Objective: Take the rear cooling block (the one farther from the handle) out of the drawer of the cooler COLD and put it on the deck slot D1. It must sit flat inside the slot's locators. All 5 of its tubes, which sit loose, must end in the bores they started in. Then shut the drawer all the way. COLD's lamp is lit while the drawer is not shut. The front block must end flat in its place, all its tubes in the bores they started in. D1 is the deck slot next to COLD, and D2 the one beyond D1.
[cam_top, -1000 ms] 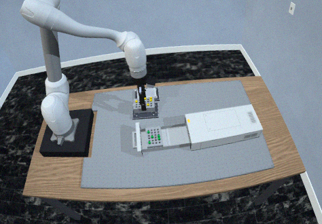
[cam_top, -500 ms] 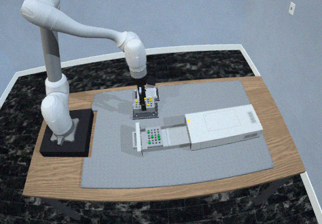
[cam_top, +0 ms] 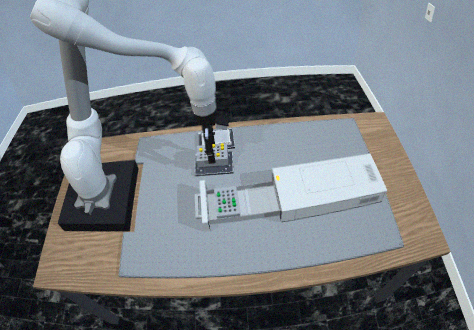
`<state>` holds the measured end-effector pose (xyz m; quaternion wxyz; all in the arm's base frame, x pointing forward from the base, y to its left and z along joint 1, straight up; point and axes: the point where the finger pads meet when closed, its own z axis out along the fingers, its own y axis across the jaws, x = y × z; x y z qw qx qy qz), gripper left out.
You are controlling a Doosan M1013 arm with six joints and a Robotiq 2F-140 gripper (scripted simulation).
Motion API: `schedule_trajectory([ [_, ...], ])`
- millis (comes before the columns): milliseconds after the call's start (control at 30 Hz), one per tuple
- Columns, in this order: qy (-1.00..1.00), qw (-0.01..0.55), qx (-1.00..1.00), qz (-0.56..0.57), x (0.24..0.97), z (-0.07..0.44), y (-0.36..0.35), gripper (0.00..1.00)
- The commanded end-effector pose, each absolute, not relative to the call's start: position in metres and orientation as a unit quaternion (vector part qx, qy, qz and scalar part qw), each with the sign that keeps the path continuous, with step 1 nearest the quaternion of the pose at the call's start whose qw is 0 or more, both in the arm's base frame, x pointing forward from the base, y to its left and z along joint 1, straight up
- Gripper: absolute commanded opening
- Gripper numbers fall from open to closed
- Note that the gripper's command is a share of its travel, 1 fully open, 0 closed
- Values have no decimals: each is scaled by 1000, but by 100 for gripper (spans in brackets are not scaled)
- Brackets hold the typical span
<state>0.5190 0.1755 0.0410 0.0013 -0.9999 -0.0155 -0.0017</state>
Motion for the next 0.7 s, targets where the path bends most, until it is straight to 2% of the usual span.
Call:
schedule_trajectory([
  [0,-15,2,-1000,-2,519,41,176,10],
  [667,-15,2,-1000,-2,519,39,176,10],
])
